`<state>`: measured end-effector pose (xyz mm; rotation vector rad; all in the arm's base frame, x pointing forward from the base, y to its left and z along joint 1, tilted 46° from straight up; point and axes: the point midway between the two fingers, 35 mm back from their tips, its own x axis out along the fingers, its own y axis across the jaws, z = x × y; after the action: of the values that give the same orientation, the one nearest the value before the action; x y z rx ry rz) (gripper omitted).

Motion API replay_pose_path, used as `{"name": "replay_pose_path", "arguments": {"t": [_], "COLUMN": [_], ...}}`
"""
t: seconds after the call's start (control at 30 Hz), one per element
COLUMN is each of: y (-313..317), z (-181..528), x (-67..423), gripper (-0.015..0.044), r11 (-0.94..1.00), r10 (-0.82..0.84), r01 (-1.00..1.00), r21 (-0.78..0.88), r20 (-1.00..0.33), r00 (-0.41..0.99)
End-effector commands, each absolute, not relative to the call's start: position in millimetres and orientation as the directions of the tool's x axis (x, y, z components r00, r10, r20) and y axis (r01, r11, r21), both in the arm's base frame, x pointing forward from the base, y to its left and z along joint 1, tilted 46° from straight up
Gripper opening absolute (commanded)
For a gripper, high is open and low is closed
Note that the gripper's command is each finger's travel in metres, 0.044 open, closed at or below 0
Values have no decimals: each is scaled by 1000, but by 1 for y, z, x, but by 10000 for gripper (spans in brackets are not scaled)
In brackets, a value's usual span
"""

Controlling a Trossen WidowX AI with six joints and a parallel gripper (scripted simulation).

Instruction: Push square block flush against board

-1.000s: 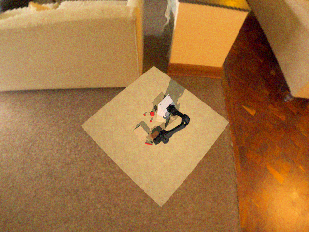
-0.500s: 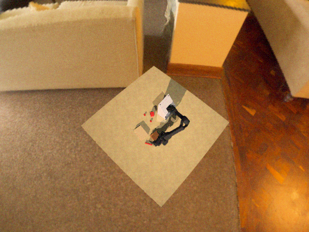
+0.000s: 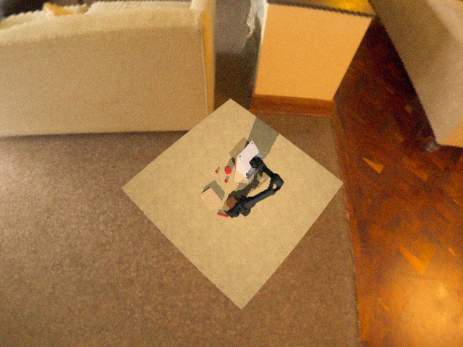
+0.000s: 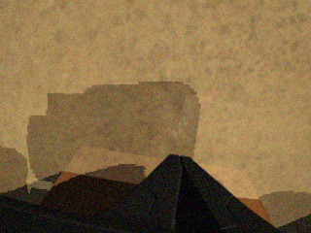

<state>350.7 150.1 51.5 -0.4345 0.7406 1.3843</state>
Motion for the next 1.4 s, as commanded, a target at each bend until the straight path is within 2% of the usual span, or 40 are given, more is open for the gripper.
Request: {"name": "replay_pose_path", "arguments": {"t": [0.0, 1.37], "y": [147, 120], "z": [46, 18], "x": [349, 343], "gripper": [0, 0], "r11": [160, 161], "r10": [719, 715], "r01": [-976, -976], "r21": [146, 146], "r20": [-695, -699], "r00": [14, 13]}}
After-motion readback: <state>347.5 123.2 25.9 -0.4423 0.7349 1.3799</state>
